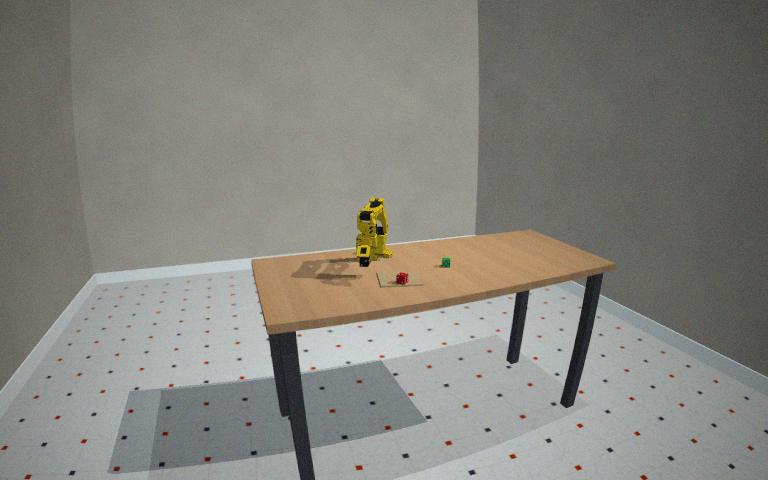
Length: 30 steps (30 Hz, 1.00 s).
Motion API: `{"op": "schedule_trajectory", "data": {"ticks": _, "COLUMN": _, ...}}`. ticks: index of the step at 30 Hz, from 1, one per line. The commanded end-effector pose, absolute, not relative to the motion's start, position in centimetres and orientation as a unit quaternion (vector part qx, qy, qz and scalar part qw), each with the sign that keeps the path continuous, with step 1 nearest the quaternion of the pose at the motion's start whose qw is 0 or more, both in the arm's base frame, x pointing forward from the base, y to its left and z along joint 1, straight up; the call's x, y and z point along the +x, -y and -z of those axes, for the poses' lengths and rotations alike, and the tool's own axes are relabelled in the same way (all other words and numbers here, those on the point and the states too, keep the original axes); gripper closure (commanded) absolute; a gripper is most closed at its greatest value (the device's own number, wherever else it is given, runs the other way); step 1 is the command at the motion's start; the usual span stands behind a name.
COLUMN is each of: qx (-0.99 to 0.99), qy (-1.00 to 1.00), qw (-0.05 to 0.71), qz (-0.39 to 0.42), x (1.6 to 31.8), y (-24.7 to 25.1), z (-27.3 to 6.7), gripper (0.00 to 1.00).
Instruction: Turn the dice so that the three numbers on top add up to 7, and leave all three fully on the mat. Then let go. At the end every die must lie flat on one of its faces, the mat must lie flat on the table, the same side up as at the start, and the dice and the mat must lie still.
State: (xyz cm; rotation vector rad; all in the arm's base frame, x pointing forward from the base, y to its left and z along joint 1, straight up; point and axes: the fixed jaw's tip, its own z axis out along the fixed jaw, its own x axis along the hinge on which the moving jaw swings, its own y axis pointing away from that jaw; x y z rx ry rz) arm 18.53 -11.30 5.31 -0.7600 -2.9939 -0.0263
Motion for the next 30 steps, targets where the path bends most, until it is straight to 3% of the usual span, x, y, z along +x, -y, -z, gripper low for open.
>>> {"op": "schedule_trajectory", "data": {"ticks": 1, "qx": -0.217, "qy": 0.976, "qw": -0.008, "qz": -0.002, "x": 19.4, "y": 10.5, "z": -6.7, "gripper": 1.00}}
{"op": "schedule_trajectory", "data": {"ticks": 18, "qx": -0.015, "qy": 1.000, "qw": -0.008, "qz": -0.001, "x": 20.2, "y": 1.7, "z": -6.2, "gripper": 1.00}}
{"op": "schedule_trajectory", "data": {"ticks": 30, "qx": 0.007, "qy": 1.000, "qw": -0.008, "qz": -0.001, "x": 20.1, "y": 0.8, "z": -6.1, "gripper": 1.00}}
